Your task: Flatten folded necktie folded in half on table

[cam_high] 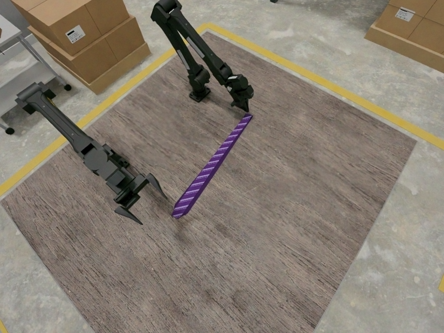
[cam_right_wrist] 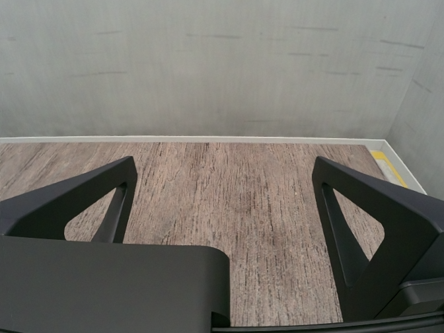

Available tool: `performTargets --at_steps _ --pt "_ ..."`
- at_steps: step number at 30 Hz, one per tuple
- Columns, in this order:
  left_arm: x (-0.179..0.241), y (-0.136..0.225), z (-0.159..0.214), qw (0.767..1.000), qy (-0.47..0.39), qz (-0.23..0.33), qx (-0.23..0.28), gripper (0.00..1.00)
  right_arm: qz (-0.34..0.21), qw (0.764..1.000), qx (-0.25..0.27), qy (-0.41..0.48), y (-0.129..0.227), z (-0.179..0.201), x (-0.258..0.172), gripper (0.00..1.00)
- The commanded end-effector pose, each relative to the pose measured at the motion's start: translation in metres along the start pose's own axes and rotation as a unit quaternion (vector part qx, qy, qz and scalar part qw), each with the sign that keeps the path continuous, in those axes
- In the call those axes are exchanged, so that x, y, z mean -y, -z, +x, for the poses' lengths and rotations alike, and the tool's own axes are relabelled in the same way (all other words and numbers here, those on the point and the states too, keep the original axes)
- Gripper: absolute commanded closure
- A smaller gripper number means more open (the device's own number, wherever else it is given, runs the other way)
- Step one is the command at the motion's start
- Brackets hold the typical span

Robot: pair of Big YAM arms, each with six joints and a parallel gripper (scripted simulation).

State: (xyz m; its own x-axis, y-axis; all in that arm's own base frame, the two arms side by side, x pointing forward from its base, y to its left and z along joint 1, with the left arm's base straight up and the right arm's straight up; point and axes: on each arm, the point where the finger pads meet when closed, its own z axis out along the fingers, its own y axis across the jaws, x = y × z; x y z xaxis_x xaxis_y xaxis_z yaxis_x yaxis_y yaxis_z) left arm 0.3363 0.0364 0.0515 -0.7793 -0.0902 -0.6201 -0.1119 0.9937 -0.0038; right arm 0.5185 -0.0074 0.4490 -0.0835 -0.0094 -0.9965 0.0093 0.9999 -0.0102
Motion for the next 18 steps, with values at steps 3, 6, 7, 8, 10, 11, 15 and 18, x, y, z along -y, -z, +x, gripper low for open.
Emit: performTargets --at_steps 3,6,7,8,10,11,15,18 --pt "-0.0002 -0.0017 -0.0123 1.000 -0.003 0.000 0.015 0.96 -0.005 0.999 0.031 -0.005 0.0006 -0.0324 -0.0068 0.00" --pt "-0.0002 -0.0029 -0.0113 1.000 -0.003 0.000 0.015 0.96 -0.005 0.999 0.031 -0.005 0.0006 -0.0324 -0.0068 0.00" --pt "-0.0002 -0.0034 -0.0109 1.000 -0.003 0.000 0.015 0.96 -0.005 0.999 0.031 -0.005 0.0006 -0.0324 -0.0068 0.00" --pt "-0.0002 -0.0034 -0.0109 1.000 -0.003 0.000 0.015 0.96 -0.005 0.999 0.031 -0.005 0.0006 -0.0324 -0.0068 0.00" --pt "-0.0003 -0.0039 -0.0106 1.000 -0.003 0.000 0.015 0.96 -0.005 0.999 0.031 -0.005 0.0006 -0.0324 -0.0068 0.00" --pt "-0.0003 -0.0044 -0.0102 1.000 -0.003 0.000 0.015 0.96 -0.005 0.999 0.031 -0.005 0.0006 -0.0324 -0.0068 0.00" --pt "-0.0003 -0.0066 -0.0084 1.000 -0.003 0.000 0.015 0.96 -0.005 0.999 0.031 -0.005 0.0006 -0.0324 -0.0068 0.00" --pt "-0.0003 -0.0084 -0.0070 1.000 -0.003 0.000 0.015 0.96 -0.005 0.999 0.031 -0.005 0.0006 -0.0324 -0.0068 0.00"
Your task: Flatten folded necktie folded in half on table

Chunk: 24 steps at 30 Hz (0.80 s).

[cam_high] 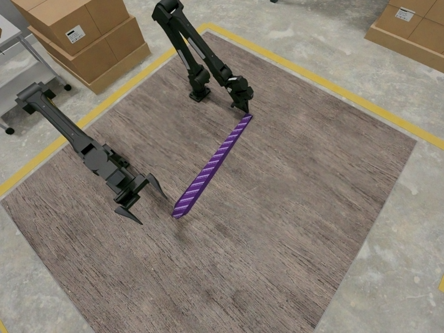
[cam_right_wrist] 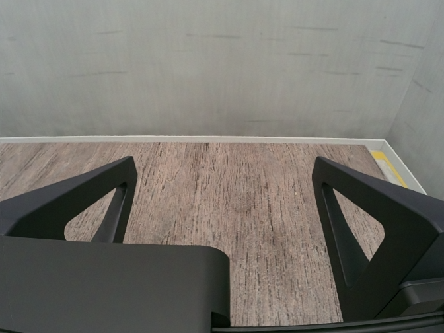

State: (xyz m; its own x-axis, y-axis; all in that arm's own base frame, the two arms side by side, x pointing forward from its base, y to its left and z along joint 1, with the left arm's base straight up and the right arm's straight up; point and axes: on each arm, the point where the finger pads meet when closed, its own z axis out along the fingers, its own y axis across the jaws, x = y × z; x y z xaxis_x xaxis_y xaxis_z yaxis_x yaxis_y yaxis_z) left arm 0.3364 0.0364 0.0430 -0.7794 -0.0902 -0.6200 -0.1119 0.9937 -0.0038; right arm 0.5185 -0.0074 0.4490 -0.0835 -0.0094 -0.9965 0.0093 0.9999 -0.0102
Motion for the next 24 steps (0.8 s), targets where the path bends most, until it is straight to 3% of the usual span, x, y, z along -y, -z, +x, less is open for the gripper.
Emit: performTargets --at_steps 1,24 --pt "0.000 -0.002 -0.012 1.000 -0.003 0.000 0.015 0.96 -0.005 0.999 0.031 -0.005 0.001 -0.032 -0.007 0.00" --pt "0.000 -0.015 -0.002 1.000 -0.003 0.000 0.015 0.96 -0.005 0.999 0.031 -0.005 0.001 -0.032 -0.007 0.00"
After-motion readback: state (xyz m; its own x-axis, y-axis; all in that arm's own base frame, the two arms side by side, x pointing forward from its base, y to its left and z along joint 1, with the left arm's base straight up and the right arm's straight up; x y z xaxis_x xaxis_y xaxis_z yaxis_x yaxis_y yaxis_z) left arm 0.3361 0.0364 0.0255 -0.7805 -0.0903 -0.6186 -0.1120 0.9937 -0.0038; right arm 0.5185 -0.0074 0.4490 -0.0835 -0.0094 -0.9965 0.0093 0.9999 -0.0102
